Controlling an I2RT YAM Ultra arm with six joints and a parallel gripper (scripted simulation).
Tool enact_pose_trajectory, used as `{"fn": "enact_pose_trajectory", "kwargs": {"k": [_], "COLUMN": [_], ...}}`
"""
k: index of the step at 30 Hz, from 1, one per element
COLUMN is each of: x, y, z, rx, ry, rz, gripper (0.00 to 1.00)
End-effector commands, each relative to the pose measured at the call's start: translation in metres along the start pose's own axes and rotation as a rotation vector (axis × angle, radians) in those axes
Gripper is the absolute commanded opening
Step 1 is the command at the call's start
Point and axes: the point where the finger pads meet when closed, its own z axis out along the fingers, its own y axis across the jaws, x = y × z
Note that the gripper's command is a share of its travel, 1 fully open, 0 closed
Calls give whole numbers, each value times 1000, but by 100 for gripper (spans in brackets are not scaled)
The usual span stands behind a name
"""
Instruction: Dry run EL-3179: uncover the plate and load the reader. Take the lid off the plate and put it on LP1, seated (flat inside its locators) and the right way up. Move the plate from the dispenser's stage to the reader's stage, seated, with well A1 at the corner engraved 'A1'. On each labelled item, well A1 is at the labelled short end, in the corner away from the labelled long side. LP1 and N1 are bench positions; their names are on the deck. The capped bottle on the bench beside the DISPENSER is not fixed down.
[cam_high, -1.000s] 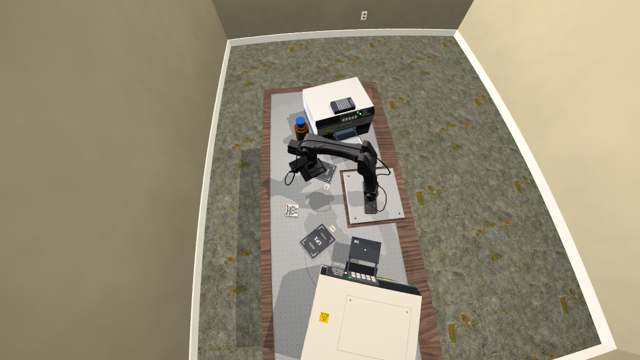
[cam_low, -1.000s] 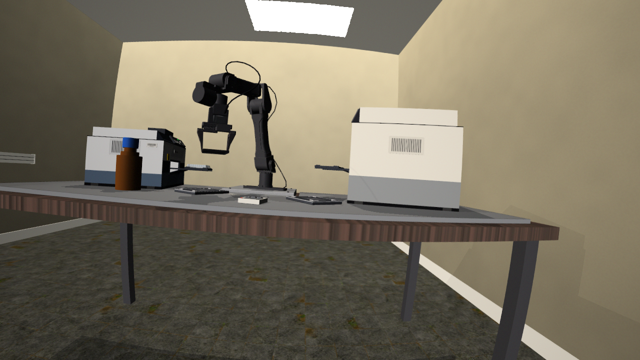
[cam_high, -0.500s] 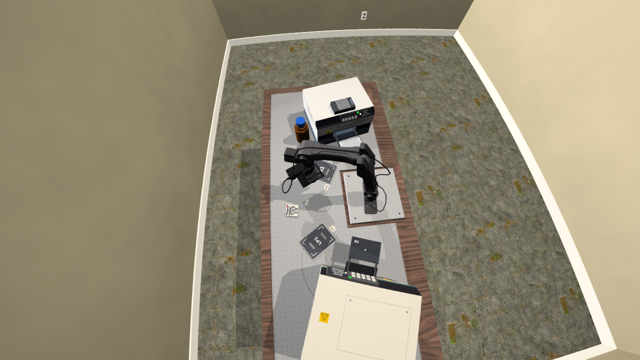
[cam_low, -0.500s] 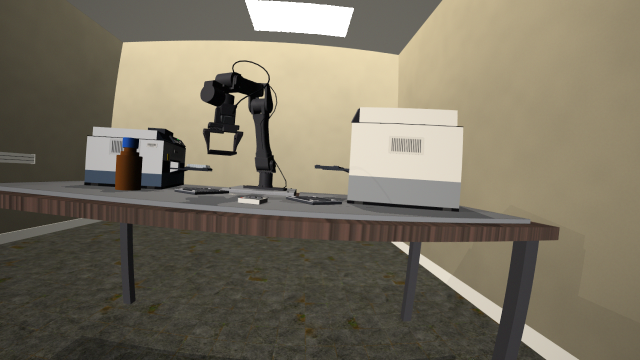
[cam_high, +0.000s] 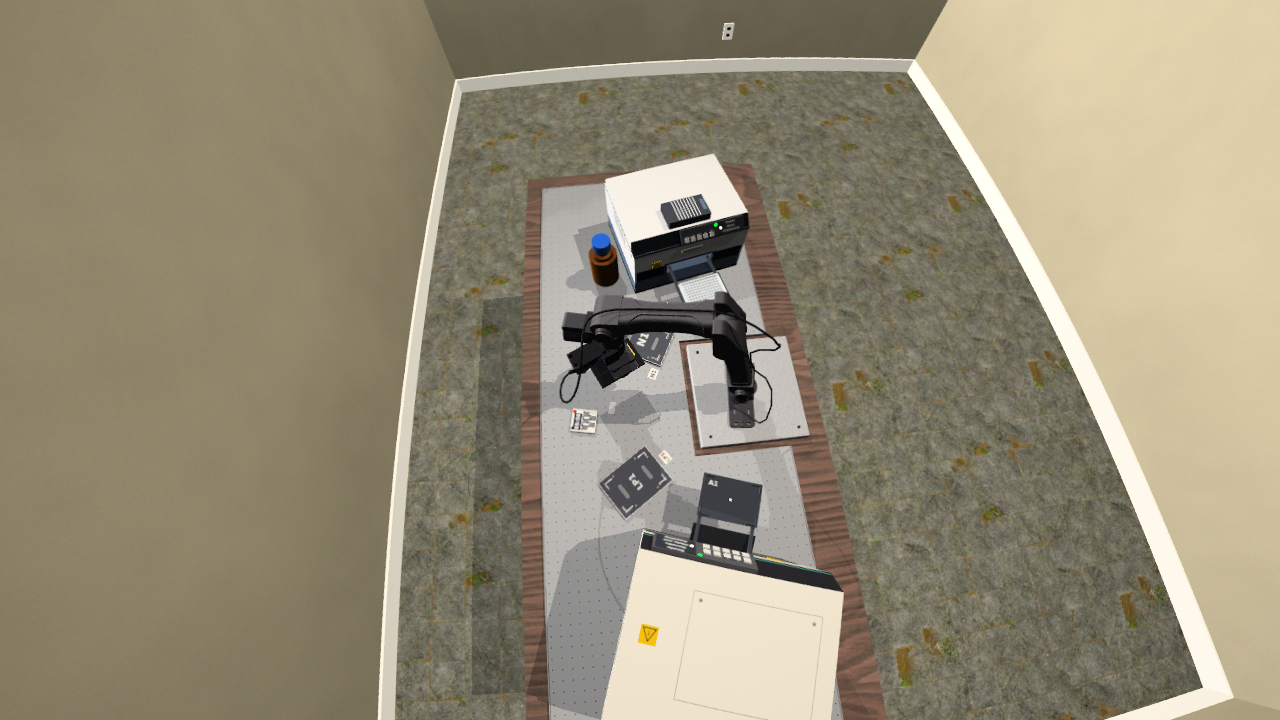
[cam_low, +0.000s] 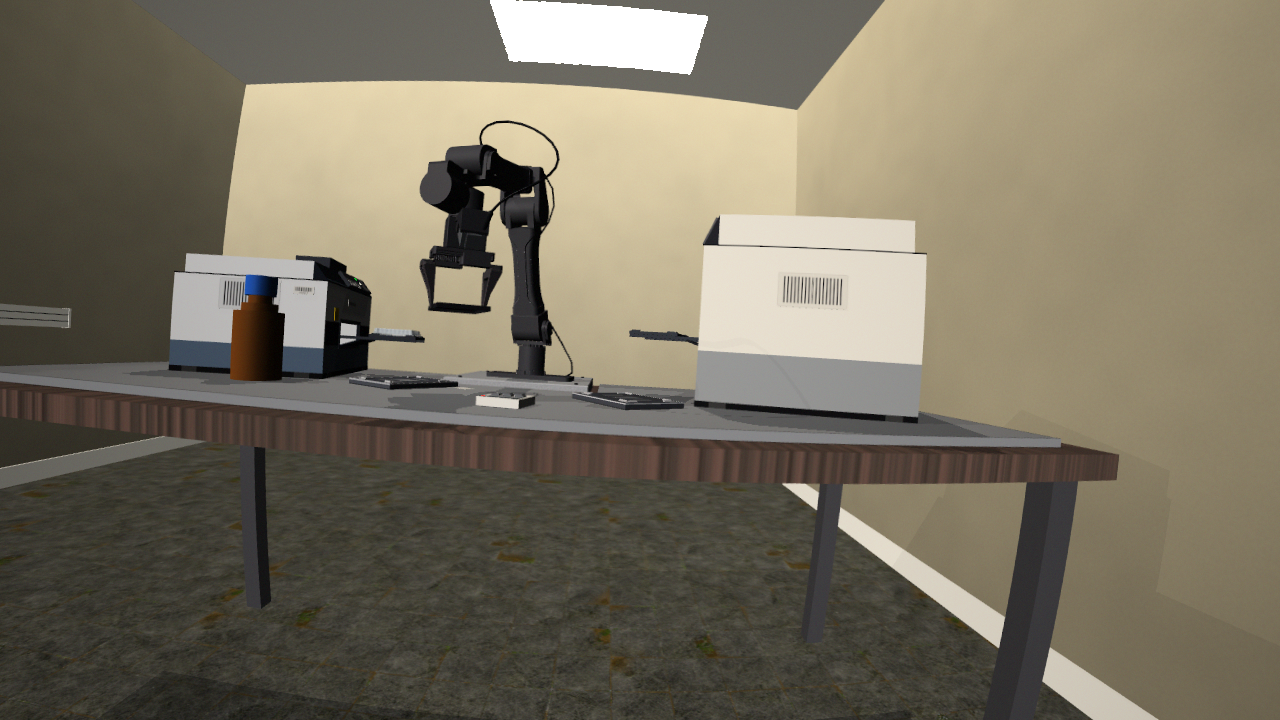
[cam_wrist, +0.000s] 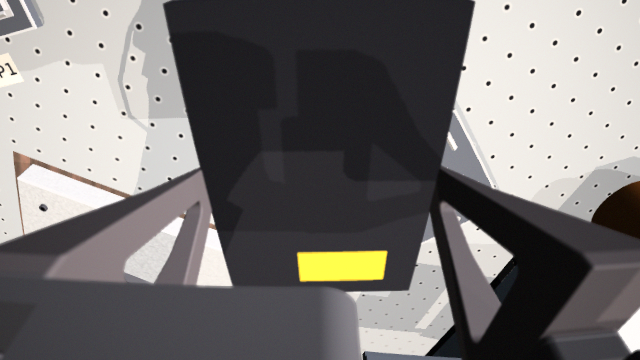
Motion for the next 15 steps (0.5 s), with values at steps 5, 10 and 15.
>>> {"fn": "enact_pose_trajectory", "kwargs": {"k": [5, 10, 15], "x": [-26, -31, -40], "y": [11, 17, 27], "z": [-8, -7, -3], "rx": [22, 21, 18], "ry": [-46, -46, -41], "rz": [-6, -6, -6], "gripper": [85, 85, 85]}}
